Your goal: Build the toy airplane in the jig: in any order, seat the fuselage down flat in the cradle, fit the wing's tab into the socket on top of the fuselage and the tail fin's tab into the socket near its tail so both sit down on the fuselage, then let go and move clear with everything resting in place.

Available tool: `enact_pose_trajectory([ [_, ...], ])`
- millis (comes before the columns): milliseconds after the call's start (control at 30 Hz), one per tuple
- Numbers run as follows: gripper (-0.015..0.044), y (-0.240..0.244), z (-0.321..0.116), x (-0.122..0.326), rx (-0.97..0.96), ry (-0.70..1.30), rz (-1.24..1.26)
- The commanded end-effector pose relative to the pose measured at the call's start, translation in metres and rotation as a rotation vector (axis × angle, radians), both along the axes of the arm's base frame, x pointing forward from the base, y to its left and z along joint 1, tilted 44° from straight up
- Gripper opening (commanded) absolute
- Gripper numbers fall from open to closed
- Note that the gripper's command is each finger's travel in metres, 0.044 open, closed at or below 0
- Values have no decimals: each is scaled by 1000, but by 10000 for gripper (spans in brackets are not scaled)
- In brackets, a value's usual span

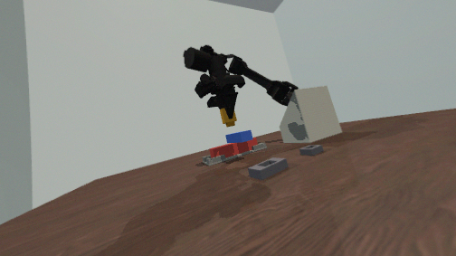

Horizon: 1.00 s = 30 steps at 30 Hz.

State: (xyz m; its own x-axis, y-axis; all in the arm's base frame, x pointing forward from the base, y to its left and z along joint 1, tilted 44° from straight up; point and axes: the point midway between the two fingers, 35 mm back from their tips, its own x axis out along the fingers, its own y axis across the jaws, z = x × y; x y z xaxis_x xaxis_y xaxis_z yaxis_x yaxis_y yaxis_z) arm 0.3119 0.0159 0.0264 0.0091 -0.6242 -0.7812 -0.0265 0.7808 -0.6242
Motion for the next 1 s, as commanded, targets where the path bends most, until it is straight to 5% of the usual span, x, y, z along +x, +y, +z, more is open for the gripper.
enact_pose_trajectory([
  [0, 0, -13, 8, 6, -9, -7, 3],
  [967, 0, -88, 51, 20, -82, 13, 7],
])
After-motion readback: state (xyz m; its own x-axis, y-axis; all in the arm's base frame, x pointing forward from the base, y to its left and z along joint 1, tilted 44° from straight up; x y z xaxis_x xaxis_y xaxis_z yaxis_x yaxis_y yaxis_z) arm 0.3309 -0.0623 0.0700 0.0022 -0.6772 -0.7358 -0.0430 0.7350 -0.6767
